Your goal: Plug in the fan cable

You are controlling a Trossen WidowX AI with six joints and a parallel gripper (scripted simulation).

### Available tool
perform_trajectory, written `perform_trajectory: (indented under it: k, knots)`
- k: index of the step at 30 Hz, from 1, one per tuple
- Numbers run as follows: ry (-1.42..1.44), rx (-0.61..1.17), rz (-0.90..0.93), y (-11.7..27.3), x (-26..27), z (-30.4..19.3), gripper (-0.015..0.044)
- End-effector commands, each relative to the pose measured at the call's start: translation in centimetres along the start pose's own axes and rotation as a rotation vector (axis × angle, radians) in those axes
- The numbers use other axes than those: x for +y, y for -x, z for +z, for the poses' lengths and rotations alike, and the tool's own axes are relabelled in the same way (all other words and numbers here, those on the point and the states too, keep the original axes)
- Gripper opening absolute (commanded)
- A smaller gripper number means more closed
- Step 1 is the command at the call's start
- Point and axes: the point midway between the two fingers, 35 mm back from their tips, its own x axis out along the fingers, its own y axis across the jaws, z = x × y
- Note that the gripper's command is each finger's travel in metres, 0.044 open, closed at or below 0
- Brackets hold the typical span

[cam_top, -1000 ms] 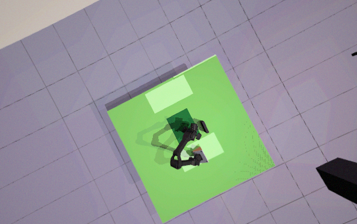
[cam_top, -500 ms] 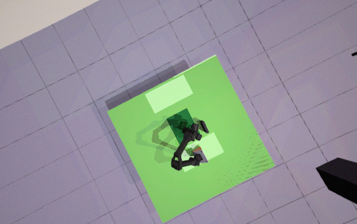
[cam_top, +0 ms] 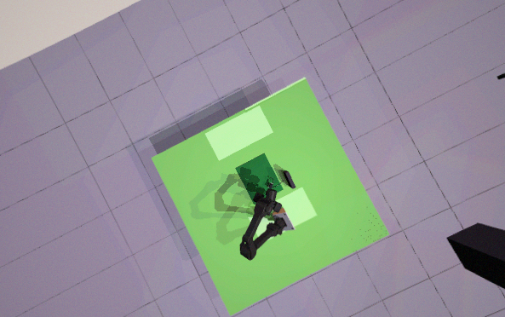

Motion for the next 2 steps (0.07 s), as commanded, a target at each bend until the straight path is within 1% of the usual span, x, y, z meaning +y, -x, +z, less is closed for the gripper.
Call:
perform_trajectory:
  k: [1, 2]
  knots:
    - [-0.007, 0.007, -0.001, -0.55, -0.83, -3.02, 0.026]
    - [-0.007, 0.007, -0.001, -0.58, -0.88, -3.17, 0.026]
